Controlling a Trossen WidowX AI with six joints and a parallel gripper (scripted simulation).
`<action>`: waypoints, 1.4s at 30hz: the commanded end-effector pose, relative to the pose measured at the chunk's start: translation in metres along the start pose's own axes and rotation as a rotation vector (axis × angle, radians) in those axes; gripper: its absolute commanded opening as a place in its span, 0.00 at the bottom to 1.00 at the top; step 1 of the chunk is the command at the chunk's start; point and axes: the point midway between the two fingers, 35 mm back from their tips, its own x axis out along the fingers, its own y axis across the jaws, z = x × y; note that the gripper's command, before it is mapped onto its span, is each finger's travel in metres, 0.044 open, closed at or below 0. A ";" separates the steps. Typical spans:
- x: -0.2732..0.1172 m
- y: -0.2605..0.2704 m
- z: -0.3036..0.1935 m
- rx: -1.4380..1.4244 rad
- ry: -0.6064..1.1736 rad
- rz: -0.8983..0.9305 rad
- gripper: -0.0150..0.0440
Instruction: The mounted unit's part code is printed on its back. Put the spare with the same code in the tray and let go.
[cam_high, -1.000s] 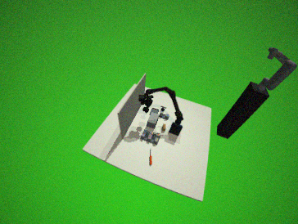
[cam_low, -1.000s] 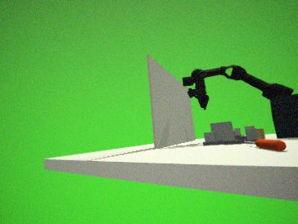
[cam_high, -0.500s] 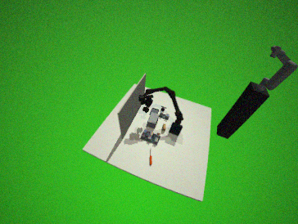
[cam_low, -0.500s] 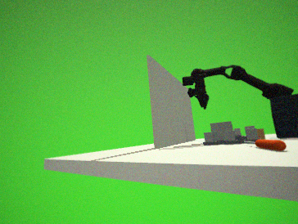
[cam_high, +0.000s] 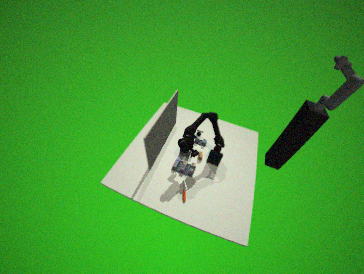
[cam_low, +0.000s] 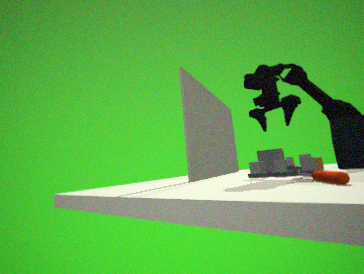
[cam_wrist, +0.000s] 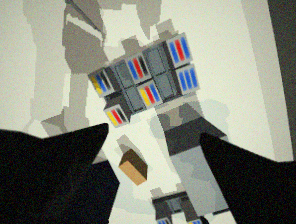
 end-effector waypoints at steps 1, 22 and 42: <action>0.026 0.064 -0.012 -0.373 0.025 0.008 1.00; 0.073 0.075 -0.022 -0.465 0.033 0.007 0.76; 0.093 0.073 -0.020 -0.466 0.033 0.006 0.76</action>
